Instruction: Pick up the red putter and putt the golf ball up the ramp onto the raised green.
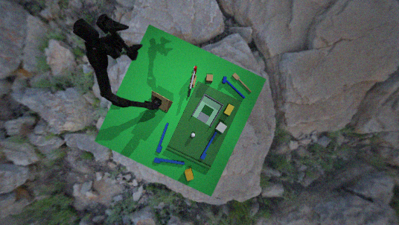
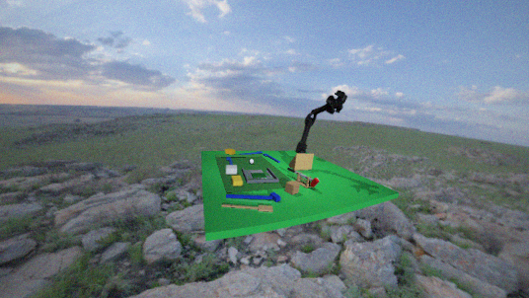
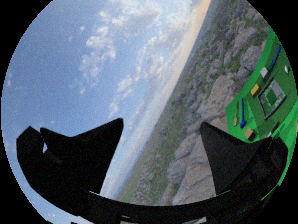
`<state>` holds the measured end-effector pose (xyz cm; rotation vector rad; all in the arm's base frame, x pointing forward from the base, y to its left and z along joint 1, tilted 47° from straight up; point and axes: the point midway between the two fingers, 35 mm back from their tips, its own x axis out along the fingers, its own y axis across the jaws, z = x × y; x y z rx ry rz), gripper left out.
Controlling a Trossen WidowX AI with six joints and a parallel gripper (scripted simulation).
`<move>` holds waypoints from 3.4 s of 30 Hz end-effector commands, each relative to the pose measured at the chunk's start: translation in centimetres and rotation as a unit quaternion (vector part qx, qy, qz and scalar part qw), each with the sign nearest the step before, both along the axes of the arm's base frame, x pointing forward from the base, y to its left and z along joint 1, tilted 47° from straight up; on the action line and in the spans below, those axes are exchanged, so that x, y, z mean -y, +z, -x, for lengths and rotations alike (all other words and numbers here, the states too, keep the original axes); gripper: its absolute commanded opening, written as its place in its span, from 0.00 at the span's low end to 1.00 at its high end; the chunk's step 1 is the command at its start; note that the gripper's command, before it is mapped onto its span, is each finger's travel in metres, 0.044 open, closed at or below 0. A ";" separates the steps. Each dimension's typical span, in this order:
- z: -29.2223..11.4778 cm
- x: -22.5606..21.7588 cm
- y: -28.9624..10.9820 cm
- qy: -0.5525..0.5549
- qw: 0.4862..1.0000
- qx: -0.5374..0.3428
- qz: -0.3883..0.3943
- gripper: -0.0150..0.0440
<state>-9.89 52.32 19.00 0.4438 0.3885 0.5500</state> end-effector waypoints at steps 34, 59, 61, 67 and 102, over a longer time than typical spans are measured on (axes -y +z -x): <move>-30.6 19.3 -25.0 0.309 0.516 -0.064 0.797 1.00; -30.2 34.2 -30.2 0.590 0.302 -0.198 0.722 1.00; -30.2 34.4 -30.5 0.590 0.302 -0.198 0.722 1.00; -30.2 35.8 -31.9 0.590 0.302 -0.198 0.722 1.00; -30.4 38.9 -34.9 0.588 0.304 -0.201 0.723 0.82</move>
